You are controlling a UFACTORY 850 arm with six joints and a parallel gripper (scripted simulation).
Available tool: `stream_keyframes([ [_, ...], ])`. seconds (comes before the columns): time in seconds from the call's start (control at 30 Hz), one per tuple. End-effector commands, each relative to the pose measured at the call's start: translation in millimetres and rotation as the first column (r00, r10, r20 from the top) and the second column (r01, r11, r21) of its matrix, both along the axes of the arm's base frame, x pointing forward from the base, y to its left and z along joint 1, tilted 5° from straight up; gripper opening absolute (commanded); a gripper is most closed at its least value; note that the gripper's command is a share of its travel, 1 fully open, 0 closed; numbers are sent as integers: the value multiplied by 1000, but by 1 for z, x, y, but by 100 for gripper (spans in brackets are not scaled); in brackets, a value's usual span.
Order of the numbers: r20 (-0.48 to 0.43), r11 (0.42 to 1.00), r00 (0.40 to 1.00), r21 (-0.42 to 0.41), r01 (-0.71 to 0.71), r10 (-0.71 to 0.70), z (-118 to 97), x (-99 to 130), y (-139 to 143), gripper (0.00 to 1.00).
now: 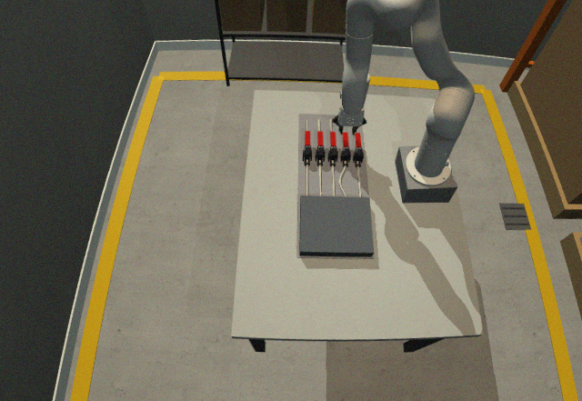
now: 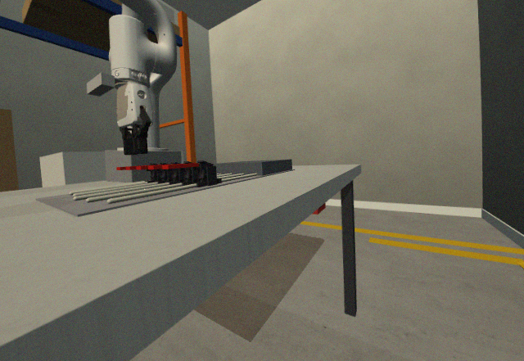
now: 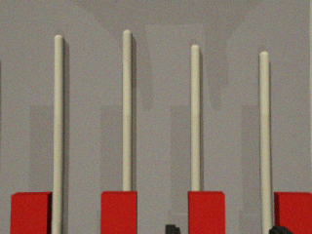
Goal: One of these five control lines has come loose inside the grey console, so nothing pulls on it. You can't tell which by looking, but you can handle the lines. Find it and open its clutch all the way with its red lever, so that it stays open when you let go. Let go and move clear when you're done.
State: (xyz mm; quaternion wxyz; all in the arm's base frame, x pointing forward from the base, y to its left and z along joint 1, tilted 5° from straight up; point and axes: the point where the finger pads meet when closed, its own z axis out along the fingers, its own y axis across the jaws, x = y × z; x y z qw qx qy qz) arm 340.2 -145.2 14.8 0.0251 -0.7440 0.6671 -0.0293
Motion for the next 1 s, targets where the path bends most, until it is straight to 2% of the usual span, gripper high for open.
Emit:
stream_keyframes([
  [0.0,2,1000,1000,10,-2,2,-1,1,-2,52],
  [0.5,2,1000,1000,13,-2,2,-11,3,-2,52],
  [0.97,2,1000,1000,13,-2,2,-37,5,-2,52],
])
